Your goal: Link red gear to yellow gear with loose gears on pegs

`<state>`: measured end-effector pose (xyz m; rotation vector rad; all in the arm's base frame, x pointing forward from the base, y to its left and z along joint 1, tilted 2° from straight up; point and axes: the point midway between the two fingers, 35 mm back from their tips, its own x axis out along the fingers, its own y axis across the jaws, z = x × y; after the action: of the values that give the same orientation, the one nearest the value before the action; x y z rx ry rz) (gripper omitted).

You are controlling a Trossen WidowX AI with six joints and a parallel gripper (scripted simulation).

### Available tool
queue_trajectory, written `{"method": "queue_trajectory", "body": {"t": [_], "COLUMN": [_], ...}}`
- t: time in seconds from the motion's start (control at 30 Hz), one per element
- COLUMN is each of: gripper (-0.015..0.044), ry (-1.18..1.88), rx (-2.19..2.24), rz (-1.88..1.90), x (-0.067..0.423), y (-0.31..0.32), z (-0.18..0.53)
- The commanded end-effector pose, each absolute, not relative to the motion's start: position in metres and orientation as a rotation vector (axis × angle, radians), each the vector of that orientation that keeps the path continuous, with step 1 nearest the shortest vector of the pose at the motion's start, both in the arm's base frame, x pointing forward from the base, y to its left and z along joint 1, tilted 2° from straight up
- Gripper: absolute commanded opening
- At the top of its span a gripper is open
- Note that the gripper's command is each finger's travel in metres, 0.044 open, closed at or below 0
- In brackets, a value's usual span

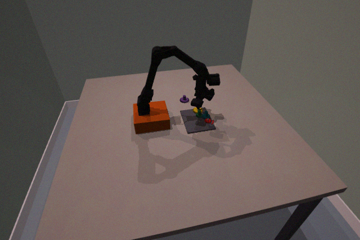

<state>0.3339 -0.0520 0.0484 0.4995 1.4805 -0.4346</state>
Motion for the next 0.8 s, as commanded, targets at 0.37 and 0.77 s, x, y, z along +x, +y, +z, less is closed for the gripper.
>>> {"method": "queue_trajectory", "body": {"t": [0.37,0.77], "gripper": [0.0402,0.044], "ry": [1.465,1.465], "rx": [0.506,0.506], "rz": [-0.438,-0.438], "x": [0.328,0.328], "y": [-0.053,-0.053], "z": [0.107,0.107]}}
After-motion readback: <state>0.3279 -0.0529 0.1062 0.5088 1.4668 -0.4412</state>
